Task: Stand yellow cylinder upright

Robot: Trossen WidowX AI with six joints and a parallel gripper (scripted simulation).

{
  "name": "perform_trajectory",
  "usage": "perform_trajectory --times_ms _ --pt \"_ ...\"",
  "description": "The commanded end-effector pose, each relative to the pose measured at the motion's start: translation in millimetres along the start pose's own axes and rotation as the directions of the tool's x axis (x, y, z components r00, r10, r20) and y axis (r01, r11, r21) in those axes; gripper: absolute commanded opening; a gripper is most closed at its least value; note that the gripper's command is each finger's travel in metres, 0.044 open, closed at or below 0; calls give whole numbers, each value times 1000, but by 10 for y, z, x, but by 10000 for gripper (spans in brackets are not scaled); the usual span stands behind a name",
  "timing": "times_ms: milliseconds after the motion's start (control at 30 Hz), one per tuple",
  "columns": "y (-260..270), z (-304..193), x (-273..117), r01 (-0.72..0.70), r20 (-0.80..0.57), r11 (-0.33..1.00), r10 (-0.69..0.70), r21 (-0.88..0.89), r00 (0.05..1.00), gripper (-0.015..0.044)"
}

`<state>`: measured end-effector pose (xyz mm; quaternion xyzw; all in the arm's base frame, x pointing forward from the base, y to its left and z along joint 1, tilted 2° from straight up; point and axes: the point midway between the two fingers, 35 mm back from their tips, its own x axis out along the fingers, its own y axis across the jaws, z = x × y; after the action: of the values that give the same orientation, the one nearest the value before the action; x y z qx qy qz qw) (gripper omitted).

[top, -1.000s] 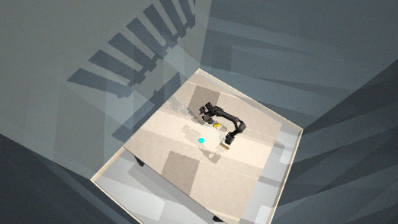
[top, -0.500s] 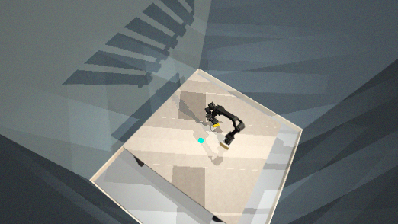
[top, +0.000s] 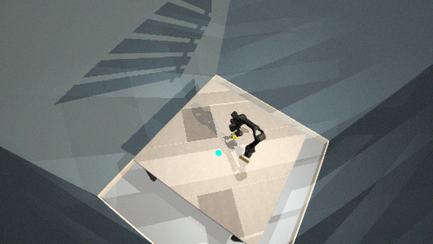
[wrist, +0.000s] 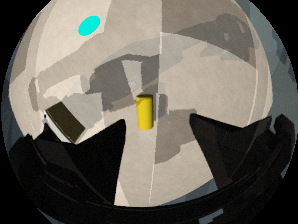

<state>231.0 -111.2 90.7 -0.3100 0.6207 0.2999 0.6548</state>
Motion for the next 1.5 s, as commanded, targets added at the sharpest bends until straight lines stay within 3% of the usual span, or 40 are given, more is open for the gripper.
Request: perform_trajectory --times_ms 0,200,567,700,967,1467 --pt "74 -112 40 -40 -29 998 41 42 999 309" --pt "62 -111 109 -39 -29 998 41 42 999 309" --pt "120 -144 1131 -40 -29 998 41 42 999 309" --pt "125 -145 1146 -40 -29 998 41 42 999 309" --pt "125 -145 1146 -40 -29 998 41 42 999 105" --pt "61 -127 873 -40 -29 998 41 42 999 105"
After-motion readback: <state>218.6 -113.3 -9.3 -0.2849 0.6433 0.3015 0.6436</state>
